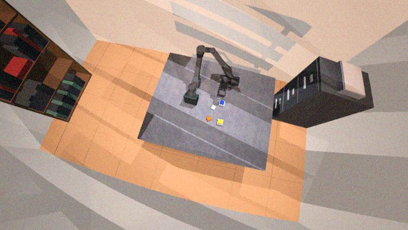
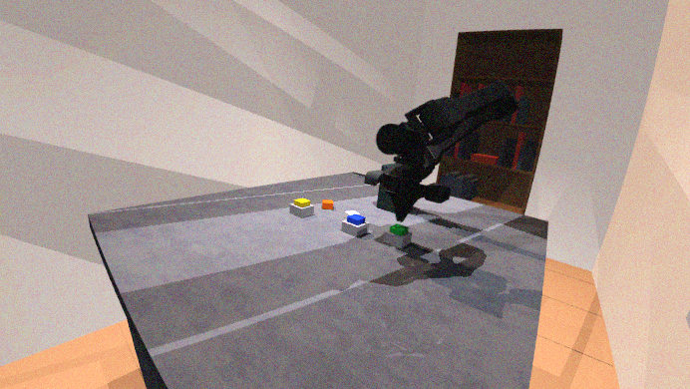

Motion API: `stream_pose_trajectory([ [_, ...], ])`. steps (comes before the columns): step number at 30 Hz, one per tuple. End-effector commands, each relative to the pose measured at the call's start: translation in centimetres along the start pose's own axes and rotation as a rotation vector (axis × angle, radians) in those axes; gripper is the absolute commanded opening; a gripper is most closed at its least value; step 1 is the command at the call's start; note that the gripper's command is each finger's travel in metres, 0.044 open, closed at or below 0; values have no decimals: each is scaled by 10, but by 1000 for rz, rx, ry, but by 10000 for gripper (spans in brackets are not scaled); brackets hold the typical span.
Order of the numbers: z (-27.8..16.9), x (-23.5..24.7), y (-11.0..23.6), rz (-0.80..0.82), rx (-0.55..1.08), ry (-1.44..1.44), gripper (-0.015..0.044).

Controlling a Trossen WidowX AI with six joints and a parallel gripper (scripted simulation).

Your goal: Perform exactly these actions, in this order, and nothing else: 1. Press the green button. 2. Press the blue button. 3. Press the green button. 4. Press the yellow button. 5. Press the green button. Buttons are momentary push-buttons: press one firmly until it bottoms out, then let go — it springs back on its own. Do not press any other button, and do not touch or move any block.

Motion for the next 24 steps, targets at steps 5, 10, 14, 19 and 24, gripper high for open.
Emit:
stream_pose_trajectory([
  [5, -2, 0, -15, 3, 7, -6, 20],
  [10, -2, 0, -23, 5, 7, -6, 20],
  [14, -2, 0, -24, 5, 7, -6, 20],
  [19, -2, 0, -24, 5, 7, -6, 20],
  [24, -2, 0, -24, 5, 7, -6, 20],
])
Point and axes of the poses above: the point midway between the two fingers, 35 mm back from their tips, its own y axis back along the fingers, its own x axis across the jaws, z = x × y, the point moved 7 cm from there along y, back along the fingers, and after that the axes turned 5 degrees about -y, right-handed, at the moved point
